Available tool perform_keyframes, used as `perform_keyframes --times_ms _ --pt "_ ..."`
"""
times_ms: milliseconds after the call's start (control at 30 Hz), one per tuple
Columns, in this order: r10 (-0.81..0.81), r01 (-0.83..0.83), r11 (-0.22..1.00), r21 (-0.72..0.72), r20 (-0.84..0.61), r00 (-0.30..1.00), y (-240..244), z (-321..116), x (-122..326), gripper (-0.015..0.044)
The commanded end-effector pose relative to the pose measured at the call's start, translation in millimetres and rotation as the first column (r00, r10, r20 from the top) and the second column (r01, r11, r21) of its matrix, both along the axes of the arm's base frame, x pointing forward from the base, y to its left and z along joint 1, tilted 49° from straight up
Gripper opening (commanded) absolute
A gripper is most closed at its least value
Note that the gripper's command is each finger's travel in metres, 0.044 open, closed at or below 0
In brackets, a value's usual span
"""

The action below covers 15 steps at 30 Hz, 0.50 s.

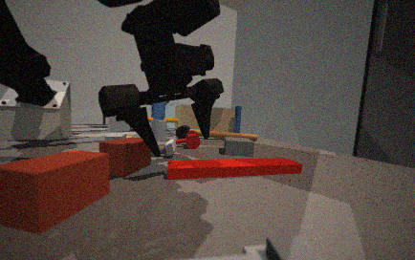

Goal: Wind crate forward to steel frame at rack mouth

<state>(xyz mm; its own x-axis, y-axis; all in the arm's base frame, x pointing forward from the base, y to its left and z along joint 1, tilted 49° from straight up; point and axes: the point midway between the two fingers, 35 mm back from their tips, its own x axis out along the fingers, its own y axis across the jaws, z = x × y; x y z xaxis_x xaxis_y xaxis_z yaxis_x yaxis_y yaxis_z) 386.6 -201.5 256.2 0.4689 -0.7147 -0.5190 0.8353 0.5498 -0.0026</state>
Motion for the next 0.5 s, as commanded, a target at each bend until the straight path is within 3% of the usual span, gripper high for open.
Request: perform_keyframes --times_ms 0,367,467 --pt "-0.104 0.098 0.985 0.141 0.032 0.994 42.1 -42.5 16.4 0.0440" --pt "-0.496 0.452 0.842 0.295 0.093 0.863 111.1 -91.2 -4.7 0.0440" --pt "-0.519 0.471 0.830 0.297 0.103 0.849 115.6 -93.0 -6.8 0.0440"
